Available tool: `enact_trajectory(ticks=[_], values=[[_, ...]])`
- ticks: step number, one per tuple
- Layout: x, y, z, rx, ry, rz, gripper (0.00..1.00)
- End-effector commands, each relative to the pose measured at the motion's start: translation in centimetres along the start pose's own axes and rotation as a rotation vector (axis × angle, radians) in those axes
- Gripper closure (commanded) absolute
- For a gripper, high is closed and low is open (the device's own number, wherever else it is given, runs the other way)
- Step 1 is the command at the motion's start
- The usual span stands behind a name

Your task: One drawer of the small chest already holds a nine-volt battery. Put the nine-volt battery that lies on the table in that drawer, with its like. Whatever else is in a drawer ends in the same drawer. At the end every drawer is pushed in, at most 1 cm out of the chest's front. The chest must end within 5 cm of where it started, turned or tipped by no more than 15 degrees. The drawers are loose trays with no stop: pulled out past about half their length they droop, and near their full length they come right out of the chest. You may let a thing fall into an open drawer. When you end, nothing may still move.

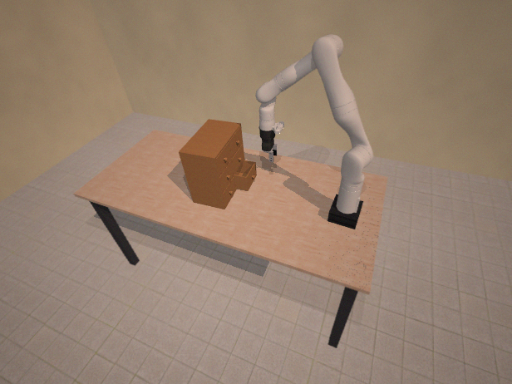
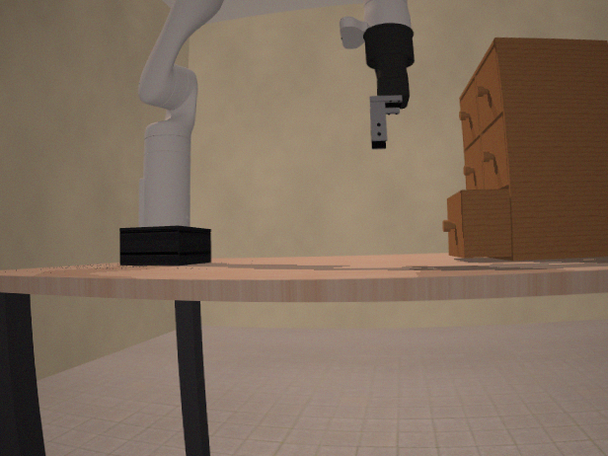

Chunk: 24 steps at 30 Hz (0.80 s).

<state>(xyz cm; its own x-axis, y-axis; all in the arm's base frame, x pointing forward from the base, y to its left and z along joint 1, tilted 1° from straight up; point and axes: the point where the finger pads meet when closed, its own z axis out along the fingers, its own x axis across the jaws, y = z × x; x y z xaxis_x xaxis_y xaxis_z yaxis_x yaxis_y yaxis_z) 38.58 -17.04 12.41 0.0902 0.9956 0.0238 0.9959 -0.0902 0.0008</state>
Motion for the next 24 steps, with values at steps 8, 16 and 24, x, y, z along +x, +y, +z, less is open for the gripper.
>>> enact_trajectory(ticks=[8, 16, 24], values=[[-0.01, 0.05, -0.07, -0.002, -0.001, 0.0, 0.0], [-0.01, 0.05, -0.07, -0.002, -0.001, 0.0, 0.0], [0.18, -0.24, -0.28, -0.002, -0.001, 0.0, 0.0]])
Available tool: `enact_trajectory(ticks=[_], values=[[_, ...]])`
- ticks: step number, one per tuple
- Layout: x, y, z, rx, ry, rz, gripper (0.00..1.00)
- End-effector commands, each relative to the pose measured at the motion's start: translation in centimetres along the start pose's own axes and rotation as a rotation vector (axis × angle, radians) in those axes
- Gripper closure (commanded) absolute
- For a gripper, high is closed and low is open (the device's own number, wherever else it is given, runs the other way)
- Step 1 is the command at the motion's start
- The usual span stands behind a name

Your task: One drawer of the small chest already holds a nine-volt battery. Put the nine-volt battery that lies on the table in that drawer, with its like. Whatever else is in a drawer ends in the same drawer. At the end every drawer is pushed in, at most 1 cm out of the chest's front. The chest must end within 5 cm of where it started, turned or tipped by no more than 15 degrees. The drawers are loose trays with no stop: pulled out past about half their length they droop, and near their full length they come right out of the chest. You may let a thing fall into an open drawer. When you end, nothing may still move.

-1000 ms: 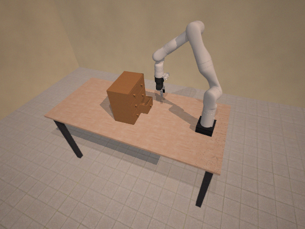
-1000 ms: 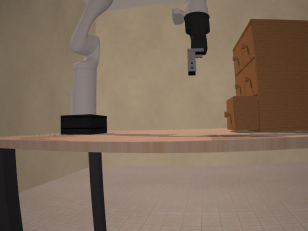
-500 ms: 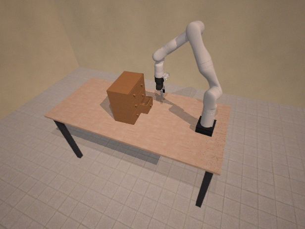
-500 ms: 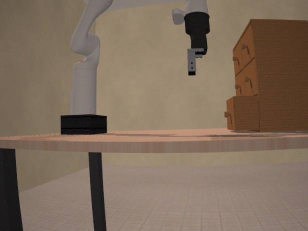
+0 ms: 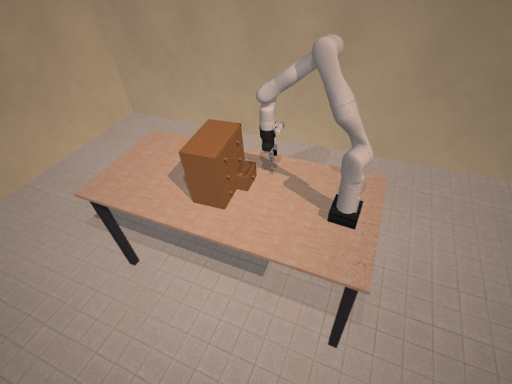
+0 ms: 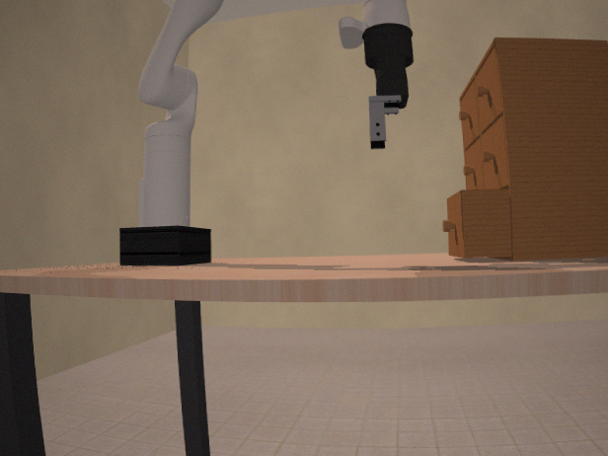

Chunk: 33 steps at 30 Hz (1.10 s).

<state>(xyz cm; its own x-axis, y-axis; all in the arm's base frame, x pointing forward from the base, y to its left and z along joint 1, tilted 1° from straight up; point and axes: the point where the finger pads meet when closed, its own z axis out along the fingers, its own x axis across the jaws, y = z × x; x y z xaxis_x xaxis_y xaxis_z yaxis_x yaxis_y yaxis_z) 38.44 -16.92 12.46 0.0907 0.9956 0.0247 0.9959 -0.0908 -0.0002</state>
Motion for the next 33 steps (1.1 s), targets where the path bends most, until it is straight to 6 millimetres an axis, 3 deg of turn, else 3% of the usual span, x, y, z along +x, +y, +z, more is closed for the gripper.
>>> enact_trajectory(ticks=[1, 20, 33], values=[[0.2, -0.2, -0.3, -0.003, -0.002, -0.001, 0.0], [3.0, -4.5, -3.4, -0.003, -0.002, -0.001, 0.0], [3.2, -4.7, -3.5, -0.005, -0.002, -0.001, 0.0]])
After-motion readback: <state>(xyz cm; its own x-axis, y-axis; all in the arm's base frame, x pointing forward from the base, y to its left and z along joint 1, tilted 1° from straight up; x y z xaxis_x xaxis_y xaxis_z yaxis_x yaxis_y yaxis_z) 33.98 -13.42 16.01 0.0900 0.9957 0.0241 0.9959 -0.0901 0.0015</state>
